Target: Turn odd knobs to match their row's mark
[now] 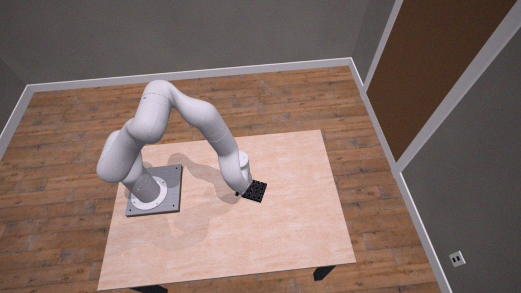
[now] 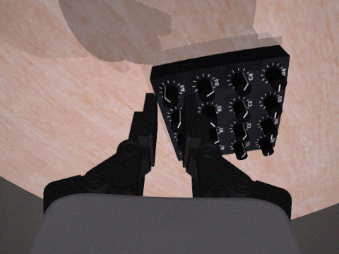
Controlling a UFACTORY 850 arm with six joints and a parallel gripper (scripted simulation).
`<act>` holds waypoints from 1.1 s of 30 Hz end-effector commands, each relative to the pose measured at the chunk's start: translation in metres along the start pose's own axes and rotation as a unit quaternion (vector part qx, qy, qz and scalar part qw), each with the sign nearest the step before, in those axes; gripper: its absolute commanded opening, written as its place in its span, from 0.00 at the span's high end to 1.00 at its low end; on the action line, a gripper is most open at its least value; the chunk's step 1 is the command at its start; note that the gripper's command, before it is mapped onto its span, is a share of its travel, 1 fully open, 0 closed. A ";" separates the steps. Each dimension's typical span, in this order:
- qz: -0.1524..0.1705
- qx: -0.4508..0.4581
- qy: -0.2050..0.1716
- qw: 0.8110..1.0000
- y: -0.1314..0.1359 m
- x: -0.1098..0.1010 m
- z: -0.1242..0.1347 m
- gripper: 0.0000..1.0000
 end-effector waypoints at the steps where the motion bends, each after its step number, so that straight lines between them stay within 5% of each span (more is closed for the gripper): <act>1: 0.001 0.000 -0.001 1.000 0.000 0.002 0.001 0.81; 33: 0.001 0.000 -0.001 1.000 0.000 0.005 0.001 0.81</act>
Point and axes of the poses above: the point where the finger pads meet when closed, its own x axis out along the fingers, its own y axis across the jaws, z = x × y, the point moved 1 cm from there along -x, back along the fingers, and after that the axes turned 2 degrees about -x, right-handed, at the moved point
